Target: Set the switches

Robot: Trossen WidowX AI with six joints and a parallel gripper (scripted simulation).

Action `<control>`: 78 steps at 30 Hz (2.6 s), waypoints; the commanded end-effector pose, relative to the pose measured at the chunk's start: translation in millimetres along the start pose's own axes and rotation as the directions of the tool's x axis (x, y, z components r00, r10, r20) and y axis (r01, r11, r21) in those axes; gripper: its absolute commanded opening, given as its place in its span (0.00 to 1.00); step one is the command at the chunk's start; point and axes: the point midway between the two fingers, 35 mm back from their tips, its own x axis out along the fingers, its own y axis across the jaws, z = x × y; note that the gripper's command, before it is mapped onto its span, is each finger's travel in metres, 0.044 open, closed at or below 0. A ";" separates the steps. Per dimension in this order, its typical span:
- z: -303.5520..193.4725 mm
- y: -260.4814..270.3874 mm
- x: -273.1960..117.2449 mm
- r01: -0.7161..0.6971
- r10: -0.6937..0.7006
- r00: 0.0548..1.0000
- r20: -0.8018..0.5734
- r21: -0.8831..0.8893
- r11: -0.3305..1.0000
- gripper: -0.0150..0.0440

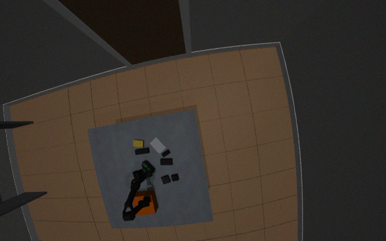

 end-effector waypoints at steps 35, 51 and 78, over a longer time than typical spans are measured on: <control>4.5 5.2 -24.8 0.010 -0.010 1.000 0.000 0.013 1.000 0.25; 32.0 13.3 -67.3 -0.060 0.059 0.998 -0.022 -0.053 0.997 0.25; 123.1 -88.0 -39.3 -0.475 0.472 0.876 -0.100 -0.352 0.806 0.25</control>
